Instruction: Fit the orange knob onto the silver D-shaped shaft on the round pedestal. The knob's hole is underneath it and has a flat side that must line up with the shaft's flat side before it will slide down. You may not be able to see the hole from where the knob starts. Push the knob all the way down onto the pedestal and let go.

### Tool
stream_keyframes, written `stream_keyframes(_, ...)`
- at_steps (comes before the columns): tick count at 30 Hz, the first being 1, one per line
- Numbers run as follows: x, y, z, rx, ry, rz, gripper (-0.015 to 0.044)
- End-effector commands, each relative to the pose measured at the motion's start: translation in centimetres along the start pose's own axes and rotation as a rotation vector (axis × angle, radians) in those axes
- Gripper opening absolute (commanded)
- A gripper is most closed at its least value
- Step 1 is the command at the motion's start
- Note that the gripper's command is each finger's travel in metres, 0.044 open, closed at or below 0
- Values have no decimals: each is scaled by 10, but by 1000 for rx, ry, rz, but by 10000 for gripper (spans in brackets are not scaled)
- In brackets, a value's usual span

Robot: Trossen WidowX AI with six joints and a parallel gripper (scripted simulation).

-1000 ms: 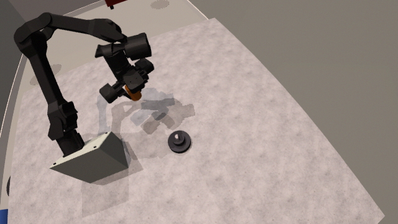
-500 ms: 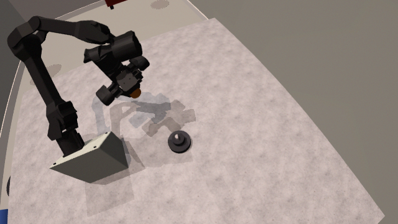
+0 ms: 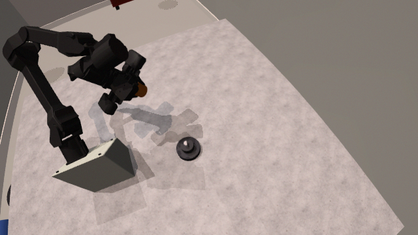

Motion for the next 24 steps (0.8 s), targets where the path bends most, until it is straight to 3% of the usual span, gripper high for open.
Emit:
stream_keyframes(1,3,-6,10,100,4,3,0)
stream_keyframes(13,11,-21,27,347,14,1,0)
stream_keyframes(24,14,-28,33,457,22,2,0)
Point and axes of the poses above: the point midway between the two fingers, 35 mm back from their tips, its own z axis back along the fingers, its own y axis across the jaws, x = y × z, the point moved 10 cm from there along z, back along the fingers, and after that the axes turned 3 degrees about -z, right-handed, at the moved point
